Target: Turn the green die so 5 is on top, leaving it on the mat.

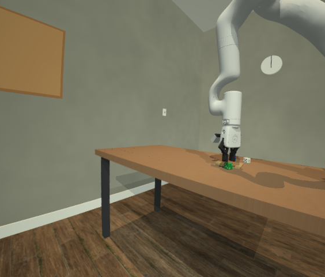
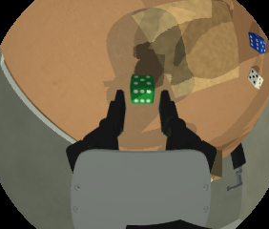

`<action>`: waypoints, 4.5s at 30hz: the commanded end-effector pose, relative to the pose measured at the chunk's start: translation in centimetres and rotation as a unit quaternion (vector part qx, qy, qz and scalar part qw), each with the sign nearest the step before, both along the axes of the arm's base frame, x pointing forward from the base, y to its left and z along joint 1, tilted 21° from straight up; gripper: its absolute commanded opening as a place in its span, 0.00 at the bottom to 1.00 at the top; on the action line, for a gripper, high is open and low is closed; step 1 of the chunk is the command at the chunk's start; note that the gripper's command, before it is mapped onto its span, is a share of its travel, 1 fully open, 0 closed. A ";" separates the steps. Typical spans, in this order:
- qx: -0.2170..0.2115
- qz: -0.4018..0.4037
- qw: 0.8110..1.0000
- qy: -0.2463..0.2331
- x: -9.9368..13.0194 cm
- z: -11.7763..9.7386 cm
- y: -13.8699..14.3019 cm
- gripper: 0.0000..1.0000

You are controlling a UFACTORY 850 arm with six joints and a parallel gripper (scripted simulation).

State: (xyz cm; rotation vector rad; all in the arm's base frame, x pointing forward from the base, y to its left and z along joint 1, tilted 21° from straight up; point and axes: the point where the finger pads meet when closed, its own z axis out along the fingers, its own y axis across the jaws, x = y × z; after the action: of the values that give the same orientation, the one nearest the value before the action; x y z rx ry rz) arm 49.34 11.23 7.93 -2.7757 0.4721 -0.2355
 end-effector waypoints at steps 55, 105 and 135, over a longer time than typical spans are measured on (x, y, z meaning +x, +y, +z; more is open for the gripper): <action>0.000 0.000 1.000 -0.001 0.8 -3.1 0.9 0.47; 0.000 0.000 1.000 -0.001 0.8 -3.1 0.9 0.27; 0.000 0.000 1.000 -0.001 -1.3 6.2 -1.8 0.27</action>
State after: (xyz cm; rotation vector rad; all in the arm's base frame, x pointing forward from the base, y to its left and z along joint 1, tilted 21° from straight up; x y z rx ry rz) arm 48.03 9.48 13.66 -2.7667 0.4718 -0.2662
